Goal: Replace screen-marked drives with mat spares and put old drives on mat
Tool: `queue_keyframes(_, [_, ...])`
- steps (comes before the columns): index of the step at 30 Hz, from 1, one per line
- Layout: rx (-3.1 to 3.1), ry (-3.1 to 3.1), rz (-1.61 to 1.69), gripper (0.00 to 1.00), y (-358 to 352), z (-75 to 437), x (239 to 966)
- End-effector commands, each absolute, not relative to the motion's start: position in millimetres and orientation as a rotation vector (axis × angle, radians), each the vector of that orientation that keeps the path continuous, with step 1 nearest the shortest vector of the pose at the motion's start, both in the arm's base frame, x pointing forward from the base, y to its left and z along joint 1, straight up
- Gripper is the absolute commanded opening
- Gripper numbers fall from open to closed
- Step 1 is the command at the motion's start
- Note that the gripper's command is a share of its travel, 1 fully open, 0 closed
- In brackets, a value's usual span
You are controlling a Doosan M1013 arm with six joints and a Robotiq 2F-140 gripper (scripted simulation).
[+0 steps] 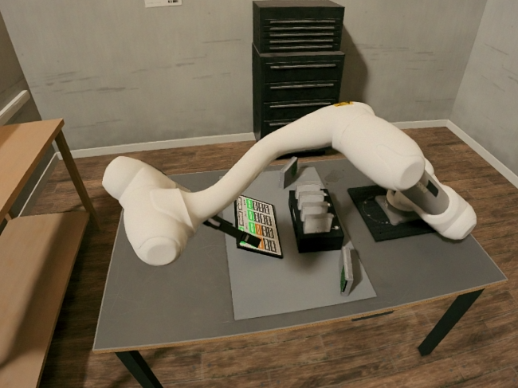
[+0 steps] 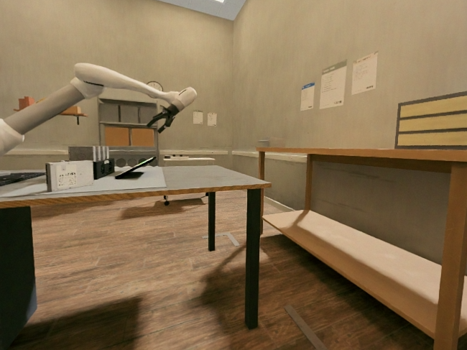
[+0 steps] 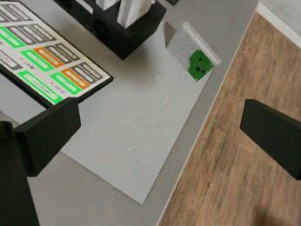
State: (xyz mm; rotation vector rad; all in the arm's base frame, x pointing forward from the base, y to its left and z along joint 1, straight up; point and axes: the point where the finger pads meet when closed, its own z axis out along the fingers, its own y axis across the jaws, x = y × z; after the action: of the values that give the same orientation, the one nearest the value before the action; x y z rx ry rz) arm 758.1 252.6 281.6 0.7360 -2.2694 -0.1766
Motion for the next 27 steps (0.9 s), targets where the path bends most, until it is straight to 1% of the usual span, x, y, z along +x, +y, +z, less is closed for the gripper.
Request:
queue_keyframes(1, [0.737,-2.271,-0.177,1.00,252.6,282.9,758.1])
queue_keyframes(7, [0.765,-2.283,-0.192,1.00,244.9,288.1,754.1])
queue_keyframes(11, [0.876,-2.328,-0.239,1.00,216.1,305.6,736.7])
queue_keyframes(17, [1.154,-2.410,-0.298,1.00,151.0,334.2,682.1])
queue_keyframes(19, [1.154,-2.410,-0.298,1.00,151.0,334.2,682.1])
queue_keyframes(21, [1.301,-2.437,-0.299,1.00,121.0,341.5,649.1])
queue_keyframes(24, [1.378,-2.447,-0.293,1.00,106.3,343.3,630.7])
queue_keyframes(27, [1.535,-2.456,-0.265,1.00,78.9,343.2,592.0])
